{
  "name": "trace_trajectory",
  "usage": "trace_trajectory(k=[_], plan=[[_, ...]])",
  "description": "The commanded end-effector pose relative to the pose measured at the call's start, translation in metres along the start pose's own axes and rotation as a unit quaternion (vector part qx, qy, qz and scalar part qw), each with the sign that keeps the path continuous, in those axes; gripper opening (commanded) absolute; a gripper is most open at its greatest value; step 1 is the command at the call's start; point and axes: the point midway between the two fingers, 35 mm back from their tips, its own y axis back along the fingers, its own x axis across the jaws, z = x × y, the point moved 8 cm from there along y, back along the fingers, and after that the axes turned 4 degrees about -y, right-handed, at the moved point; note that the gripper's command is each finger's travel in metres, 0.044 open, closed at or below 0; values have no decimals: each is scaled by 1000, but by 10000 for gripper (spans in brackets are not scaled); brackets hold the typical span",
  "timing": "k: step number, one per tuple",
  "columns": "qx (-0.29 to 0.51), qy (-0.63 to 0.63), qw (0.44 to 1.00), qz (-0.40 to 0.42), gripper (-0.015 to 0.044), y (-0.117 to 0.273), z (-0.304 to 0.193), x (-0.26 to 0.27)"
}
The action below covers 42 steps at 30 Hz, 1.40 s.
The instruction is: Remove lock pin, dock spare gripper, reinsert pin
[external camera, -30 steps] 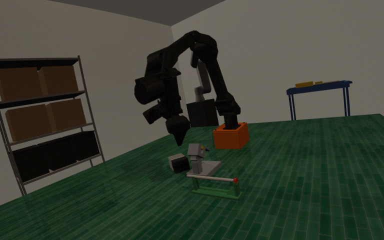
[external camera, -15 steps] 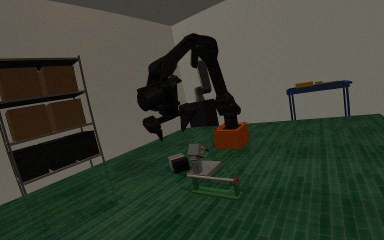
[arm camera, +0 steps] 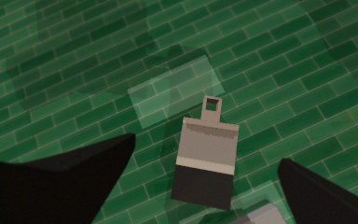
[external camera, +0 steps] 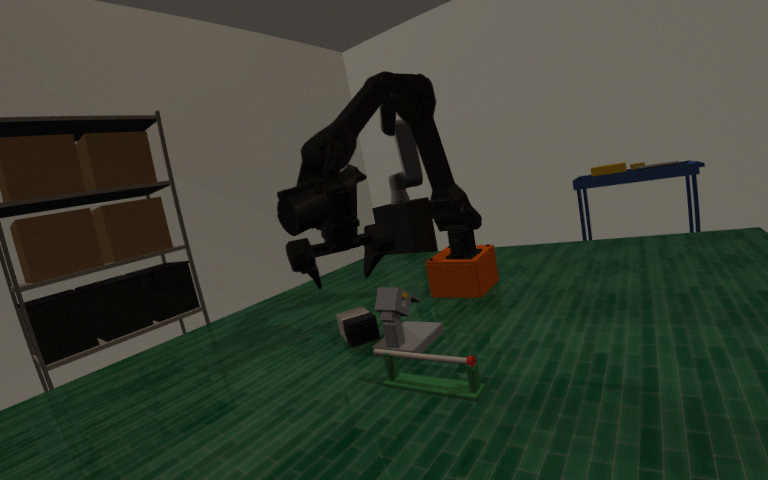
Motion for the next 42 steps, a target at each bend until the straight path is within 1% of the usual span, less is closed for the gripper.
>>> trace_trajectory(k=[1, 4, 42], plan=[[-6, 3, 1000, -10, 440, -27, -13, -4], [-7, 4, 1000, -10, 440, -41, -18, -6], [-7, 4, 1000, -11, 440, -91, -44, -9]])
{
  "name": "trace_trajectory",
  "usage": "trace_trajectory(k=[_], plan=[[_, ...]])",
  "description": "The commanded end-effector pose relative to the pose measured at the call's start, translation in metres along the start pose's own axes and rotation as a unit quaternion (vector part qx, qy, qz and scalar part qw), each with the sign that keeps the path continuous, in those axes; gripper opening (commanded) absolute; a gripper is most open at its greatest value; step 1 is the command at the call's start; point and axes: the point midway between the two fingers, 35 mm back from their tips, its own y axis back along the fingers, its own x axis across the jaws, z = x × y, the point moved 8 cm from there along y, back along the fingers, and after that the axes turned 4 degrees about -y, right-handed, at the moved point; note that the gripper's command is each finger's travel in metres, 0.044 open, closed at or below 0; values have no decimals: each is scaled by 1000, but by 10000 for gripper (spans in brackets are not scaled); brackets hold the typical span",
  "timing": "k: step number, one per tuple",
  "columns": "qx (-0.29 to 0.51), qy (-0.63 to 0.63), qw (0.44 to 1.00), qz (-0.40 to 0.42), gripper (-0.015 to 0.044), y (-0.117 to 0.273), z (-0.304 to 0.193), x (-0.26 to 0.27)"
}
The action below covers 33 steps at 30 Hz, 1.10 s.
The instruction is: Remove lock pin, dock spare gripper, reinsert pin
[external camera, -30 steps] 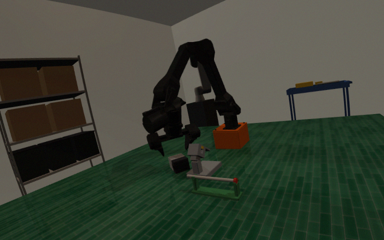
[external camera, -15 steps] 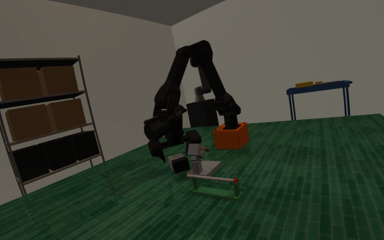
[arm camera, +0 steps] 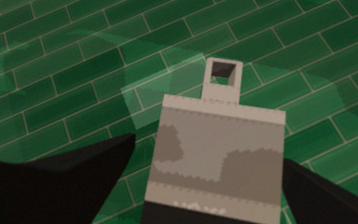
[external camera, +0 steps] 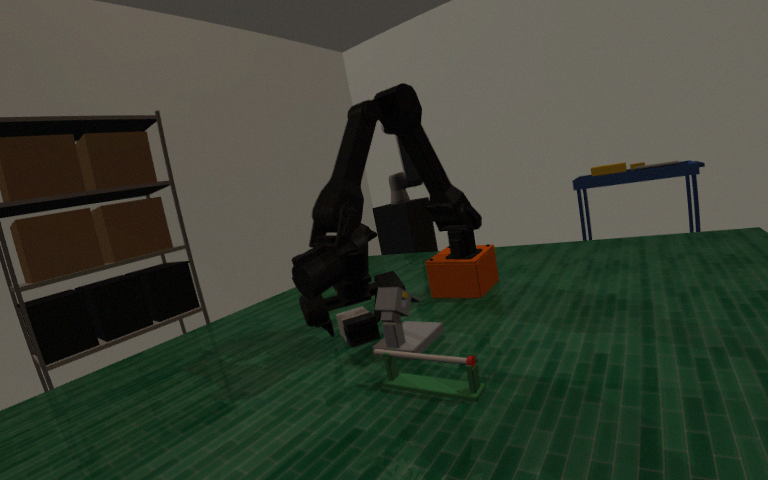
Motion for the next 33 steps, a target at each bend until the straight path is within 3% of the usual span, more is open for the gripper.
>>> trace_trajectory(k=[1, 5, 11, 19, 28, 33], plan=[[-2, 0, 1000, -4, 440, -6, -3, -2], [-2, 0, 1000, -4, 440, -7, -3, -2], [-2, 0, 1000, -4, 282, -7, -3, -2], [-2, 0, 1000, -4, 229, -7, -3, -2], [-2, 0, 1000, -3, 0, 18, 9, 3], [-2, 0, 1000, -3, 0, 42, 22, 6]])
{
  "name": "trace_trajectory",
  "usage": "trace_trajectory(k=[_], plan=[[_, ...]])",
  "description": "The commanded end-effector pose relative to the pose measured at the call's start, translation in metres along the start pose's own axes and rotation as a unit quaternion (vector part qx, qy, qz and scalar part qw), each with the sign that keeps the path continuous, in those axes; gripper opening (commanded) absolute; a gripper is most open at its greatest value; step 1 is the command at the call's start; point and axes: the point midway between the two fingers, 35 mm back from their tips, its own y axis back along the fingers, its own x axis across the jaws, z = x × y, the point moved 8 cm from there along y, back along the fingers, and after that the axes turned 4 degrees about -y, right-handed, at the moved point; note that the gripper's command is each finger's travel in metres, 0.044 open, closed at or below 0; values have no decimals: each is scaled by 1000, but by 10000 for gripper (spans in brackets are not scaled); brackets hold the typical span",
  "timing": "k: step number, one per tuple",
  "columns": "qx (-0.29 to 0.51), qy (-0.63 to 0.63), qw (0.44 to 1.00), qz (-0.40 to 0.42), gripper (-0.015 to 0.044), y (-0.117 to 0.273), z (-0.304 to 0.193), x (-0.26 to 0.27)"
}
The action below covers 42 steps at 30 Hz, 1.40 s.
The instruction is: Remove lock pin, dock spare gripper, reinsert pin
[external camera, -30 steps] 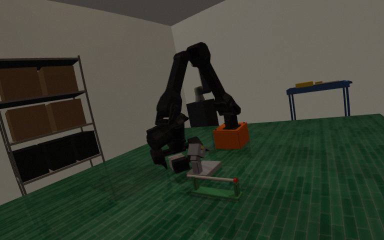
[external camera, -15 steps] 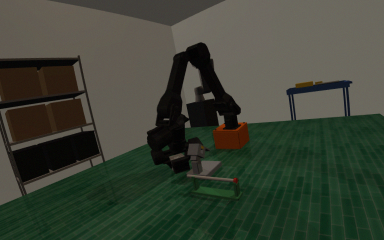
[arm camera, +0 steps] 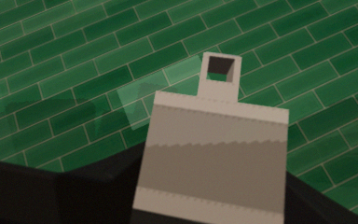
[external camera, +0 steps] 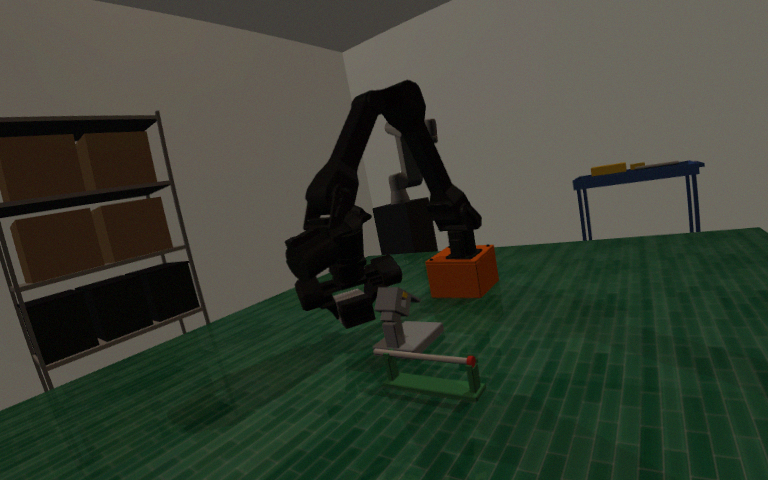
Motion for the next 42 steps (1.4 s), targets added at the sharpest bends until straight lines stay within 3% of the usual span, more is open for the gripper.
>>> trace_trajectory(k=[1, 13, 25, 42], plan=[[1, -2, 1000, 7, 0, 19, 10, 3], [1, -2, 1000, 7, 0, 69, 42, -1], [11, 13, 1000, -9, 0, 61, 39, -3], [143, 181, 965, -121, 0, 42, 50, -24]])
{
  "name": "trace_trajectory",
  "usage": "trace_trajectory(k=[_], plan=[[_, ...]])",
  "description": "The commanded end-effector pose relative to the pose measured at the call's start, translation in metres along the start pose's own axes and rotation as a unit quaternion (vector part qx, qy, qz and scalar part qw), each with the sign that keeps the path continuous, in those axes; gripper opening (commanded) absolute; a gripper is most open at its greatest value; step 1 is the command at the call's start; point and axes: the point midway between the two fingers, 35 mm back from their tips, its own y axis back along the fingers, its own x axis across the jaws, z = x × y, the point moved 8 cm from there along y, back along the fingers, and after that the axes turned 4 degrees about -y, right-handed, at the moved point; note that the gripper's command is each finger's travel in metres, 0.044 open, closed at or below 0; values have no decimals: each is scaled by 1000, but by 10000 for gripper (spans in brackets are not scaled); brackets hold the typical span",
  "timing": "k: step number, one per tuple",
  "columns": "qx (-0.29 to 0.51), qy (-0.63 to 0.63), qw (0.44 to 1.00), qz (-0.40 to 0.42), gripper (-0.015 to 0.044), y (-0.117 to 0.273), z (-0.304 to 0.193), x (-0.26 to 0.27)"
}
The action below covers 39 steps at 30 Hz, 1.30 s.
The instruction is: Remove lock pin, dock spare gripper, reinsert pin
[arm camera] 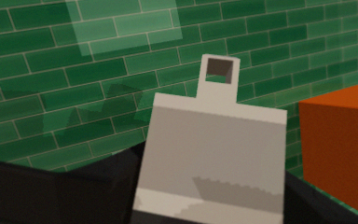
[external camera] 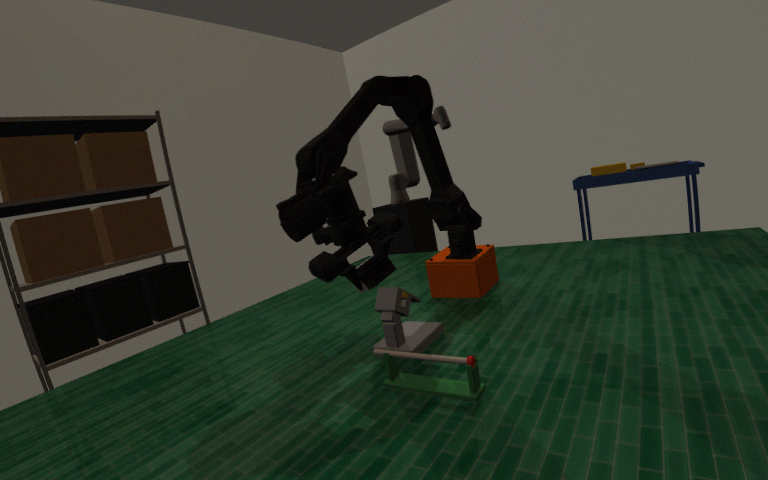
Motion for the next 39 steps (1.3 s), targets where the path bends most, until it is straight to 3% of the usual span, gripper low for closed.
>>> trace_trajectory(k=[1, 20, 39], plan=[[28, 30, 999, -16, 0, -3, 2, -5], [226, 194, 953, -46, 0, -15, 8, -27], [415, 305, 857, 36, 0, -16, 13, -45]])
